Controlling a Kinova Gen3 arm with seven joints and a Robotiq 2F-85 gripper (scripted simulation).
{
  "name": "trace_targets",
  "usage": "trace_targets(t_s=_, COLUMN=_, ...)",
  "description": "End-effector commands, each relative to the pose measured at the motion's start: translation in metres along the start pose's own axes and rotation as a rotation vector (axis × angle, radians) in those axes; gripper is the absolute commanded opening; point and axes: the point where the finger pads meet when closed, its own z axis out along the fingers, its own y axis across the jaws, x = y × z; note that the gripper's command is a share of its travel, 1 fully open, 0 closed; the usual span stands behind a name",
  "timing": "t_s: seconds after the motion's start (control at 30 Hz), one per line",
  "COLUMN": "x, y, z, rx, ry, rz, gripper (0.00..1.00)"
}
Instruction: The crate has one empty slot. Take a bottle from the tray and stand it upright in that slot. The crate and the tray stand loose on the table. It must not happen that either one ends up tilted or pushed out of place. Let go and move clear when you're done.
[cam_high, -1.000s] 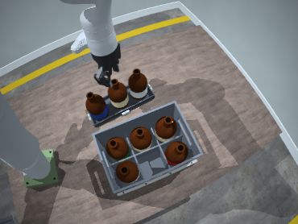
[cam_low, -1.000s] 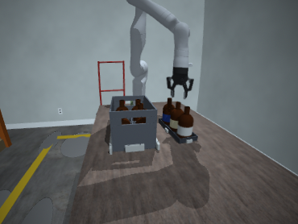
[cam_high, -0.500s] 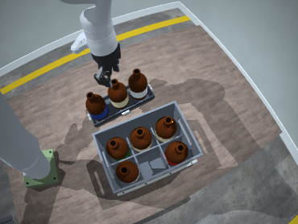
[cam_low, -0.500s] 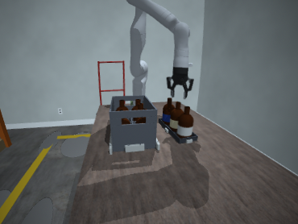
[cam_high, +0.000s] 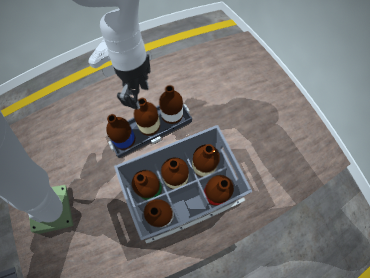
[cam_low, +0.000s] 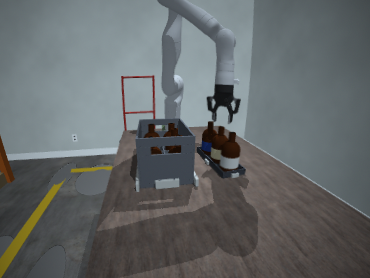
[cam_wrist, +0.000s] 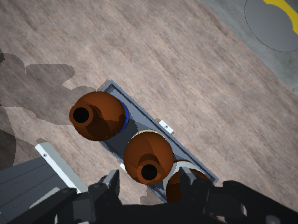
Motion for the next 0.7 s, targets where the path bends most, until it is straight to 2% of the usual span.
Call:
trace_targets(t_s=0.0, x=0.0, y=0.0, z=0.001, rx=0.001, ry=0.0, rz=0.0, gripper=0.64)
trace_targets(t_s=0.67, x=0.0, y=0.0, z=0.023, rx=0.001, ry=0.0, rz=0.0, gripper=0.64)
